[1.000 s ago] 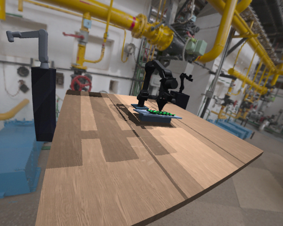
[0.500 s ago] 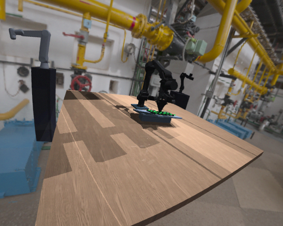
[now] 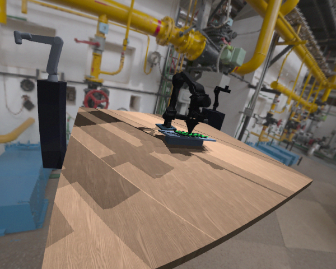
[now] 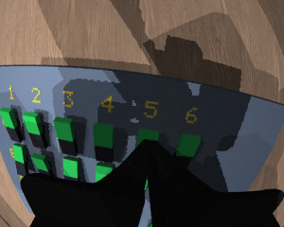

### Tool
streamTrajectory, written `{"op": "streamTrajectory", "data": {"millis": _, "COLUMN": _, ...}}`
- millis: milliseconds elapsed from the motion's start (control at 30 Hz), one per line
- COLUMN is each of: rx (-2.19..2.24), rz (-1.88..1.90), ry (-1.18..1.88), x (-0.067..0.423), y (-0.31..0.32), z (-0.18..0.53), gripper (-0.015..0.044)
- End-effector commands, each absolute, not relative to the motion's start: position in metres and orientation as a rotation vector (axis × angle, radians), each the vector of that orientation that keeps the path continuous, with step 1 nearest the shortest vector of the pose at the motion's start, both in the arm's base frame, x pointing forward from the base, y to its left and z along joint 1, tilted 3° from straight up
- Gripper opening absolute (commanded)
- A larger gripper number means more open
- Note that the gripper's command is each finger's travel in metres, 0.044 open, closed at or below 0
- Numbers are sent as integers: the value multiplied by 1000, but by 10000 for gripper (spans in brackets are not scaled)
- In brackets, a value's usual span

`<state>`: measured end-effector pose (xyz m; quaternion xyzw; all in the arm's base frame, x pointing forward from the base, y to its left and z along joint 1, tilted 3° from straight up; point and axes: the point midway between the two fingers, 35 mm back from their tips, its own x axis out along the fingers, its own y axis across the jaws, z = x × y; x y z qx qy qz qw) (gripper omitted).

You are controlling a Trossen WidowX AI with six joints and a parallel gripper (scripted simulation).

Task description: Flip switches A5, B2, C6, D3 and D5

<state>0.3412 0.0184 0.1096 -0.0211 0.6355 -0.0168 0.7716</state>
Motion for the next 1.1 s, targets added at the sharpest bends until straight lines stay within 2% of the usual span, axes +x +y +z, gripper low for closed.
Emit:
{"op": "streamTrajectory", "data": {"millis": 0, "rx": -43, "rz": -30, "ry": 1380, "x": 341, "y": 19, "z": 108, "gripper": 0}}
{"op": "streamTrajectory", "data": {"millis": 1067, "rx": -43, "rz": -30, "ry": 1379, "x": 342, "y": 19, "z": 104, "gripper": 0}}
